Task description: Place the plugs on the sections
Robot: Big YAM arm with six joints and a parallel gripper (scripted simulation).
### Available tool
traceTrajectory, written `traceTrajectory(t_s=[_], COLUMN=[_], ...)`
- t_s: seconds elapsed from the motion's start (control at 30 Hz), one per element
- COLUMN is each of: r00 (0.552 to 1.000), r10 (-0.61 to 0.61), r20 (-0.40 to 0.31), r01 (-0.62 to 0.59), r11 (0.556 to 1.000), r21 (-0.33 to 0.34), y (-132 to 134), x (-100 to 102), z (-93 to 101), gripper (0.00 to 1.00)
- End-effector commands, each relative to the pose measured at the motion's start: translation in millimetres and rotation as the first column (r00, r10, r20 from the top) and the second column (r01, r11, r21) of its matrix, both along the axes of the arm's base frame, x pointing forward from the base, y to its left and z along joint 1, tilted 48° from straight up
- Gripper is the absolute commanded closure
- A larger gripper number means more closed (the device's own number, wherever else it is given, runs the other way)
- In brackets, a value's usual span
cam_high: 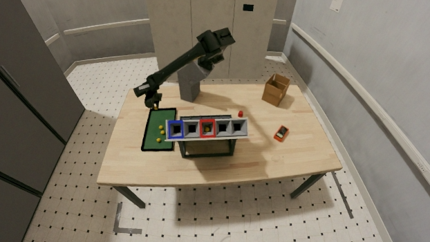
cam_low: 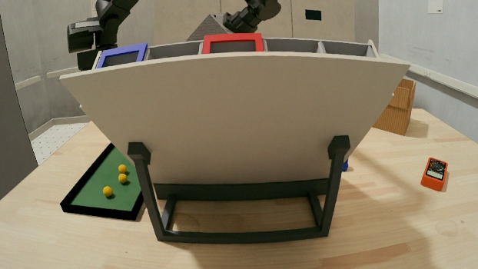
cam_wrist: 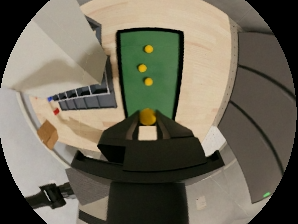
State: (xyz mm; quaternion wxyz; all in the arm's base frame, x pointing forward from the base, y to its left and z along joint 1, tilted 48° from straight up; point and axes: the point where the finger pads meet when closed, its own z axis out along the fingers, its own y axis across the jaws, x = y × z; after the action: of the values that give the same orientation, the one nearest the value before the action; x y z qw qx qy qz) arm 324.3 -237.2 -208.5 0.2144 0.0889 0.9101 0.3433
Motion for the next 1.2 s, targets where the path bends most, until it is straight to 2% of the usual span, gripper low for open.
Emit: traceTrajectory(t_s=[0.0,0.33,0.83,0.9,1.17], r00=[1.000,1.000,0.973,0.973,0.945], r10=[-0.005,-0.002,-0.148,-0.148,-0.209], r20=[-0.004,-0.005,0.175,0.175,0.250], r01=[0.005,0.003,0.148,0.148,0.209], r11=[1.000,1.000,0.989,0.989,0.978], r21=[0.007,0.012,0.011,0.011,0.024], y=[-4.8,-4.9,-20.0,-20.0,-26.7], x=[7.6,7.7,4.8,4.8,7.3], z=[1.5,1.5,153.0,153.0,220.6], gripper=[1.00,1.00,1.00,1.00,1.00])
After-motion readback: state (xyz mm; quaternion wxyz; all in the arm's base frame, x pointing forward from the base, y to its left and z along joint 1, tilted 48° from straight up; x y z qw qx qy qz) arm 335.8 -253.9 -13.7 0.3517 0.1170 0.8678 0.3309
